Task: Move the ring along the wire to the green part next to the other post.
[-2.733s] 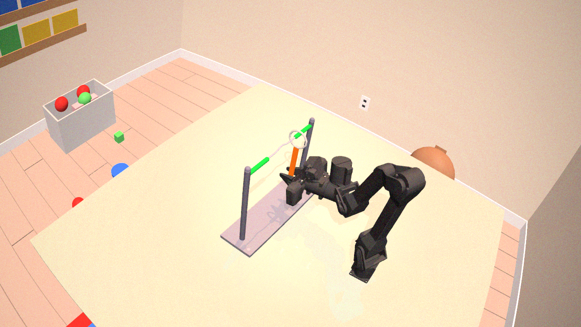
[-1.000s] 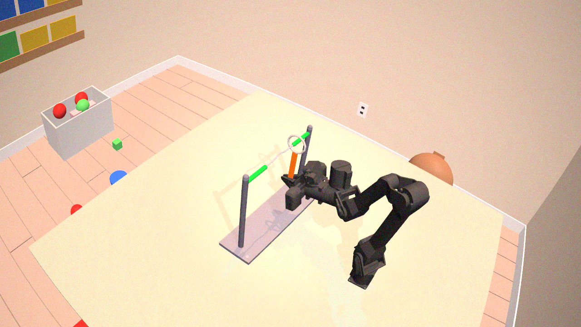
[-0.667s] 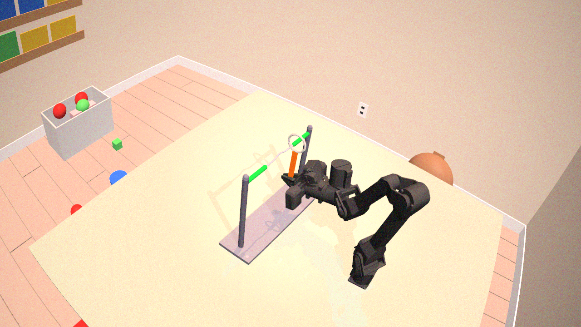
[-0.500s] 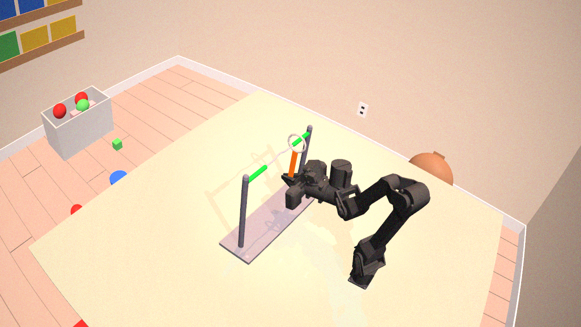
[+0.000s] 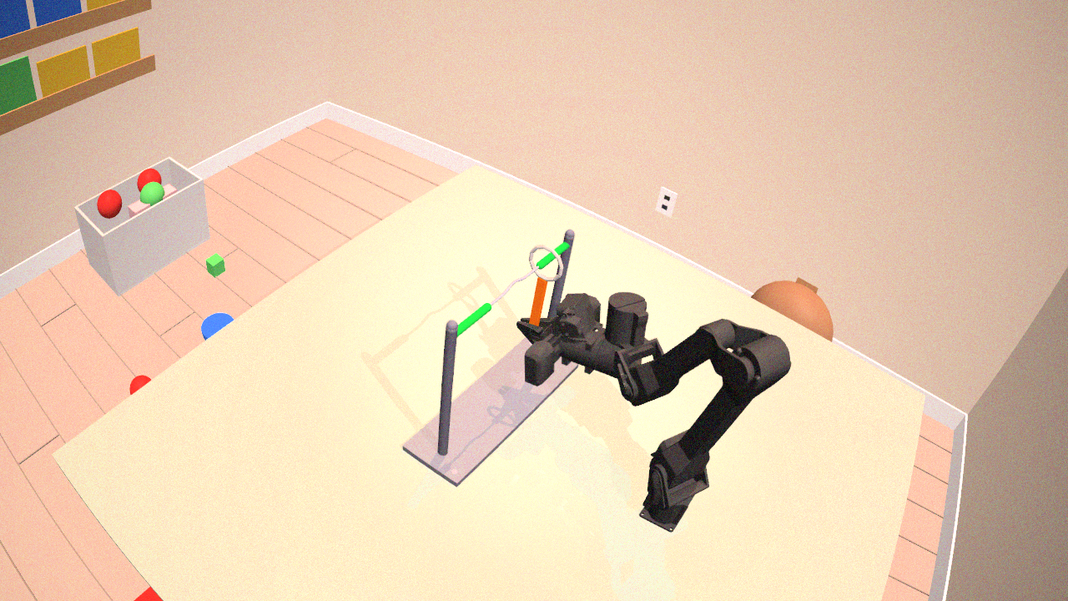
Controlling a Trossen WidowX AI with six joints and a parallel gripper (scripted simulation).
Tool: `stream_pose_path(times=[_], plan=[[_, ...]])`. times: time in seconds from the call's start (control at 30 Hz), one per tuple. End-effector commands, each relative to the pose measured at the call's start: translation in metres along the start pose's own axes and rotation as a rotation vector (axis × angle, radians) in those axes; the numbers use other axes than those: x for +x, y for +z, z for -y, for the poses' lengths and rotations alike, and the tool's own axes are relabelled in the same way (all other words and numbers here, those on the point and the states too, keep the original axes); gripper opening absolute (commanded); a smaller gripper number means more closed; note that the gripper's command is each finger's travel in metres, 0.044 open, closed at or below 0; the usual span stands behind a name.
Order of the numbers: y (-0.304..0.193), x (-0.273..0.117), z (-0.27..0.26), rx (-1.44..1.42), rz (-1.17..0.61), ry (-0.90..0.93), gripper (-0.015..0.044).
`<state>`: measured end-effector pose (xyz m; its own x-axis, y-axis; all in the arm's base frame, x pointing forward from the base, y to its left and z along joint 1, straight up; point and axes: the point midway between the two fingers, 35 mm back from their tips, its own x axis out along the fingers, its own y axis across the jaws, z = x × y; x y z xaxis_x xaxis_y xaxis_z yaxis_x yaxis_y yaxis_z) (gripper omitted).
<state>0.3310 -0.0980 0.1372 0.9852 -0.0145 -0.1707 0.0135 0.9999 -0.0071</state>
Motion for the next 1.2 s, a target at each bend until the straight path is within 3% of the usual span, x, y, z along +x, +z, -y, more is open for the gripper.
stream_pose_path(times=[0.0, 1.17], plan=[[0.003, 0.001, 0.000, -0.008, 0.008, 0.002, -0.0150], [0.004, 0.001, -0.032, 0.000, 0.002, 0.007, -0.0150]])
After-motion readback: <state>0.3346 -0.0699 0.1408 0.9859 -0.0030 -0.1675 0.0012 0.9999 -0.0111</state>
